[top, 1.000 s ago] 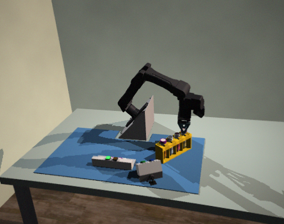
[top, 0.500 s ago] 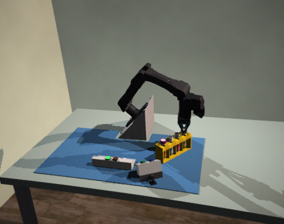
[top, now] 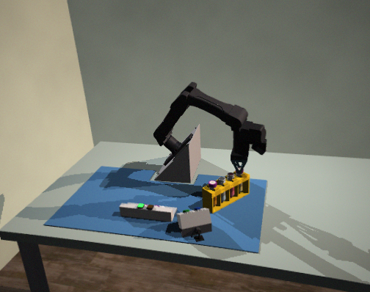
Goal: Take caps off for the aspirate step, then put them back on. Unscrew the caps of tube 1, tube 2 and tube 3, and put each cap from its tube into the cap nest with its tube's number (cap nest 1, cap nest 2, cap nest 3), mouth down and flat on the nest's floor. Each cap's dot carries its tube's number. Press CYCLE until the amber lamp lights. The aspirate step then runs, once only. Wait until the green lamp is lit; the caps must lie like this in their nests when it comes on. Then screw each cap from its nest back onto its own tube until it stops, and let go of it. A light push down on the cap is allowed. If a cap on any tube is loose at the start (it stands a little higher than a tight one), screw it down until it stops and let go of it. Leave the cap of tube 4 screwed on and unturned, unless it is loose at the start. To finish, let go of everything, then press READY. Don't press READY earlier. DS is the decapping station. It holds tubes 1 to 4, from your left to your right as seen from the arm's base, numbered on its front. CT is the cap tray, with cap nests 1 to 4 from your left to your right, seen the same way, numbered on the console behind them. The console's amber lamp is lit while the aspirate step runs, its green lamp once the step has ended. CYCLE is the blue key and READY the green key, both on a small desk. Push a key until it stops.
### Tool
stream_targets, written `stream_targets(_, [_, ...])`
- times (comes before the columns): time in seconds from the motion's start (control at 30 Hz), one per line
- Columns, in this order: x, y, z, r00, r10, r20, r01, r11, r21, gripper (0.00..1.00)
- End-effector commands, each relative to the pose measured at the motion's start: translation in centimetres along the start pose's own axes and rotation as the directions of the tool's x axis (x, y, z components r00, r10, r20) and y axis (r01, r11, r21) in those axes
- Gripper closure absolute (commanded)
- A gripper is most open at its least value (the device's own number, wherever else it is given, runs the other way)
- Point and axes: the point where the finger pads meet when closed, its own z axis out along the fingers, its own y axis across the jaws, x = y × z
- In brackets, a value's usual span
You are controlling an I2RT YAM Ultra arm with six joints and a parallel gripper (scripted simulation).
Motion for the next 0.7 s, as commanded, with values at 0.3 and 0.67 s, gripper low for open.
stream_targets(0.3, [-0.21,-0.12,-0.49,0.930,0.367,0.016,-0.367,0.930,0.000,1.00])
stream_targets(0.67, [-0.21,-0.12,-0.50,0.780,0.625,0.015,-0.625,0.780,-0.005,1.00])
